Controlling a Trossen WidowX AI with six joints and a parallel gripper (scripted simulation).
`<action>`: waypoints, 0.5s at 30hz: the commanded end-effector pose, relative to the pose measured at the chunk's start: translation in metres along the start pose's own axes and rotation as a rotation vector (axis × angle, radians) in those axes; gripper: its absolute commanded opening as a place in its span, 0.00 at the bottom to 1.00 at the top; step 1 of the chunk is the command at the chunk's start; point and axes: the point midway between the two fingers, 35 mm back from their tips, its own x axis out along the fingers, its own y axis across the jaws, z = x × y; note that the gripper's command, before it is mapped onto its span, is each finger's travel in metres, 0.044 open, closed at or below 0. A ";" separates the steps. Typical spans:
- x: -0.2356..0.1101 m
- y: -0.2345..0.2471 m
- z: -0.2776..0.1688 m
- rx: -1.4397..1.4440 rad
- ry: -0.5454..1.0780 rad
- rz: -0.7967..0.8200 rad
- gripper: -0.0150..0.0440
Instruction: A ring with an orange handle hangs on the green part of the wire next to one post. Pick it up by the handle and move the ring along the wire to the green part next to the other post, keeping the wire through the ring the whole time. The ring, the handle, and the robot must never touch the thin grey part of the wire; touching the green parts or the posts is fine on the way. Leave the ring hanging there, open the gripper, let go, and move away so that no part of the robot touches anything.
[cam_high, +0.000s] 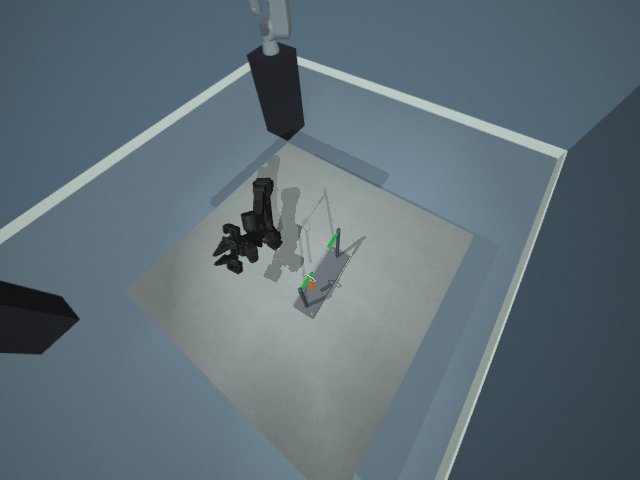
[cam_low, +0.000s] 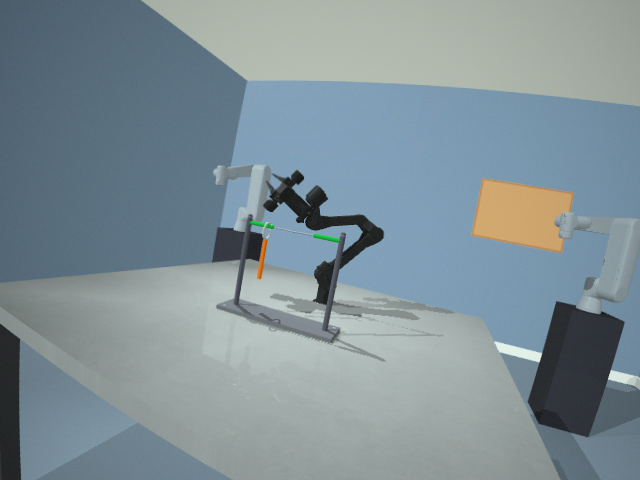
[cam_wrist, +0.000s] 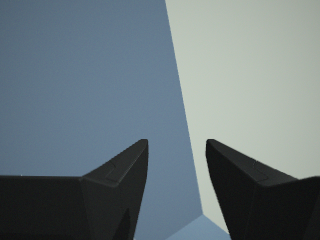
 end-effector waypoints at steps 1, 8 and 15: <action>-0.021 0.058 0.035 0.154 -0.222 0.156 0.53; -0.086 0.145 0.080 0.473 -0.505 0.534 0.53; -0.185 0.209 0.101 0.824 -0.633 1.045 0.53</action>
